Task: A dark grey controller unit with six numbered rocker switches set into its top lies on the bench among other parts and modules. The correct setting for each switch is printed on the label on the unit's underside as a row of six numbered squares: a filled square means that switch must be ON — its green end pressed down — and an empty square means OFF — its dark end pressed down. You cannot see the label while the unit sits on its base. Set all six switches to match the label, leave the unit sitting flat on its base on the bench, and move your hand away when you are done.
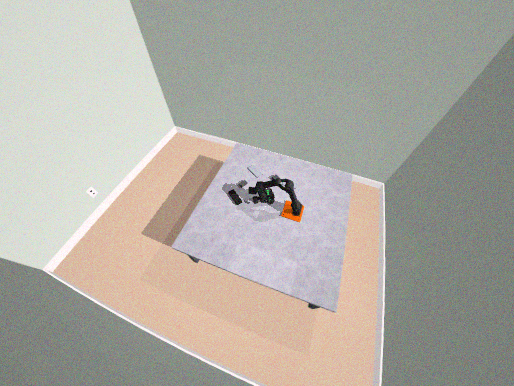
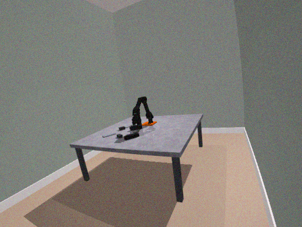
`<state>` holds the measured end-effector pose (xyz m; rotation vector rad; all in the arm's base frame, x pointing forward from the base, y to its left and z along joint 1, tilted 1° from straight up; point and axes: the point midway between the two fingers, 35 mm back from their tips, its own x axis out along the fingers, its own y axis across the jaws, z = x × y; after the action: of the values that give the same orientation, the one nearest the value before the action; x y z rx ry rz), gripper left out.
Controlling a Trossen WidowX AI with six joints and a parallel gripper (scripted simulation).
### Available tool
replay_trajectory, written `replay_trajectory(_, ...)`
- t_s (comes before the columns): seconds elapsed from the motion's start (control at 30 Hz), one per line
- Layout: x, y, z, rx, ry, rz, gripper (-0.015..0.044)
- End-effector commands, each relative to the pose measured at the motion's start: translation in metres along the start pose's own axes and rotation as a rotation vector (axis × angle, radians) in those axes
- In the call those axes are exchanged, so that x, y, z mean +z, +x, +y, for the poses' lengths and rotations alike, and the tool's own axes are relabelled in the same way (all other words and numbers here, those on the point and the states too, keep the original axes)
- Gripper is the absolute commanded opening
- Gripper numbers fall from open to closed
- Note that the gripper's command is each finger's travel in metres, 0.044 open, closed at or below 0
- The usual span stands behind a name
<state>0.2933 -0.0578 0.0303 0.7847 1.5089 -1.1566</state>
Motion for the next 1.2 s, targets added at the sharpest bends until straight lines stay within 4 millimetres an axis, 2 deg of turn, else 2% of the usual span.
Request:
replay_trajectory(0.0, 0.0, 0.002, -0.004, -0.006, -0.006, -0.003, 0.0)
replay_trajectory(0.33, 0.0, 0.003, -0.007, -0.006, -0.006, -0.003, 0.0)
replay_trajectory(0.4, 0.0, -0.008, -0.003, 0.002, -0.002, -0.002, 0.0)
replay_trajectory(0.5, 0.0, -0.044, -0.006, -0.004, -0.005, -0.003, 0.0)
replay_trajectory(0.53, 0.0, -0.05, -0.007, -0.005, -0.006, -0.003, 0.0)
replay_trajectory(0.73, 0.0, -0.053, -0.009, -0.001, -0.007, -0.003, 0.0)
replay_trajectory(1.03, 0.0, -0.064, -0.059, 0.21, -0.031, -0.025, 0.0)
replay_trajectory(1.17, -0.001, -0.065, -0.063, 0.226, -0.033, -0.029, 0.0)
